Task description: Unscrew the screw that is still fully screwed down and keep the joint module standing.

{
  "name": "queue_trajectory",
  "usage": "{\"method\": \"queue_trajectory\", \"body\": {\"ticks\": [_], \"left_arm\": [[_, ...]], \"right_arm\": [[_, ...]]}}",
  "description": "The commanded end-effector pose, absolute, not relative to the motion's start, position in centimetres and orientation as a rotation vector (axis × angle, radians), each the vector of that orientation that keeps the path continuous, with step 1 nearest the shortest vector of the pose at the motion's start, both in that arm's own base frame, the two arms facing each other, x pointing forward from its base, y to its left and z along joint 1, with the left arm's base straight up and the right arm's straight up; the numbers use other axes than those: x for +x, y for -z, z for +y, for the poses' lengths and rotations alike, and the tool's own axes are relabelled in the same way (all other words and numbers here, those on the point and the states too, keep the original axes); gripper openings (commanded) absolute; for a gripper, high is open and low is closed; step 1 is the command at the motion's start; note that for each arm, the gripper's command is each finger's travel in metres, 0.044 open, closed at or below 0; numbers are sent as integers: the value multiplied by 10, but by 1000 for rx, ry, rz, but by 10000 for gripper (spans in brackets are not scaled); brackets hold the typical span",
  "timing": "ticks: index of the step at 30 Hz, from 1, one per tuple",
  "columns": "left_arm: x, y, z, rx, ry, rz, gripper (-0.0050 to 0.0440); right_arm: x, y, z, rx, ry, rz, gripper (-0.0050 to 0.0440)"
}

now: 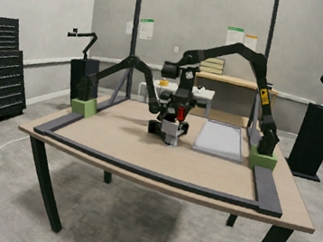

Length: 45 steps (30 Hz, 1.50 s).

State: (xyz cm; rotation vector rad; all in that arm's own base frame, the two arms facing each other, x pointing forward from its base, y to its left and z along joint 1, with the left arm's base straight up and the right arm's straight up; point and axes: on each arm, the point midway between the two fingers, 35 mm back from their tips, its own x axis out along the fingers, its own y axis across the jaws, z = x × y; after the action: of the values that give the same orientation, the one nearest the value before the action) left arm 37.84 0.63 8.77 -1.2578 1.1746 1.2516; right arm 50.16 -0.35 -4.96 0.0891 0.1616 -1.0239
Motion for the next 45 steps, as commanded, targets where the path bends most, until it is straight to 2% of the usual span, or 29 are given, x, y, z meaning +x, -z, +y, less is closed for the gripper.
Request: {"method": "queue_trajectory", "body": {"ticks": [1, 9, 45], "left_arm": [[377, -93, 5, -1359, -1339, 1092, 130], [377, -92, 5, -1591, -1575, 897, 130], [380, -97, 6, -1656, -1609, 842, 130]], "right_arm": [[508, 35, -4, 117, 1024, 133, 245], [508, 35, -4, 117, 1024, 133, 245], [508, 35, -4, 117, 1024, 133, 245]]}}
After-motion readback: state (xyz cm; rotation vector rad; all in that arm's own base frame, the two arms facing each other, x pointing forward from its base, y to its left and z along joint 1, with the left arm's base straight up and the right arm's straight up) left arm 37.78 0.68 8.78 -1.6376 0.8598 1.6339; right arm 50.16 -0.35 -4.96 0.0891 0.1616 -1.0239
